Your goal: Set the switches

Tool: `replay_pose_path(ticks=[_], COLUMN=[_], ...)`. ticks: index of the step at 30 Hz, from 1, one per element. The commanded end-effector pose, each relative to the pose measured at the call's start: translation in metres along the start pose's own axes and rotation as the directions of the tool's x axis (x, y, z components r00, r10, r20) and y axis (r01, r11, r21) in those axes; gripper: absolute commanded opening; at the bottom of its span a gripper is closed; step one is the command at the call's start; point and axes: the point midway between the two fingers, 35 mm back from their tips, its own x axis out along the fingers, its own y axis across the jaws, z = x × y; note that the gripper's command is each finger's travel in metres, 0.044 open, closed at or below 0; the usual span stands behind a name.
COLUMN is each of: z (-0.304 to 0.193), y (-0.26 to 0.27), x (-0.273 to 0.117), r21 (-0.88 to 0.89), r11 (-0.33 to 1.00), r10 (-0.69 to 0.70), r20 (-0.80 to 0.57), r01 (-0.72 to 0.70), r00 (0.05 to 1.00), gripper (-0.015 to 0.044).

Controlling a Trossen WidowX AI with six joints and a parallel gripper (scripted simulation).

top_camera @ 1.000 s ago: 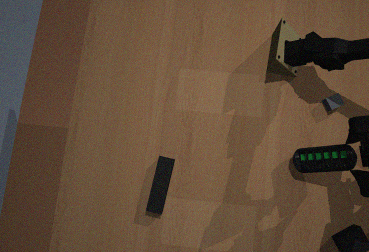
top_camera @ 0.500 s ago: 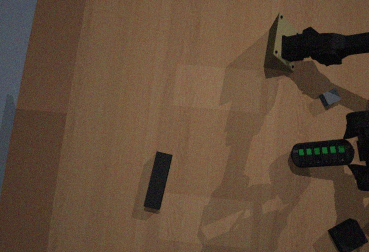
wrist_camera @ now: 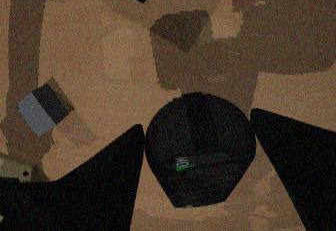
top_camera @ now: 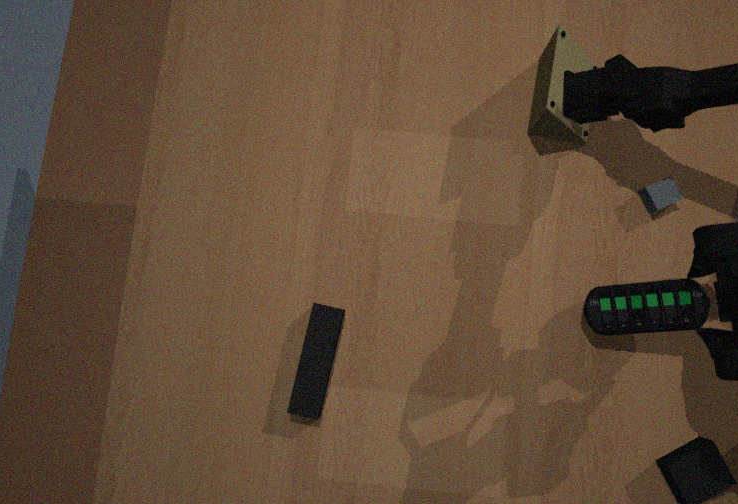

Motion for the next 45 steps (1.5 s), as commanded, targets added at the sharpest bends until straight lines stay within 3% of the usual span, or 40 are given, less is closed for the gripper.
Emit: replay_pose_path(ticks=[1, 45], z=[0.0, 0.006], y=[0.001, 0.001], x=[0.004, 0.035], r21=[0.005, 0.004], r11=[1.0, 1.0], r10=[0.002, 0.001], r20=[-0.003, -0.001], r01=[-0.002, -0.001], r00=[1.0, 1.0], gripper=[0.0338, 0.0338])
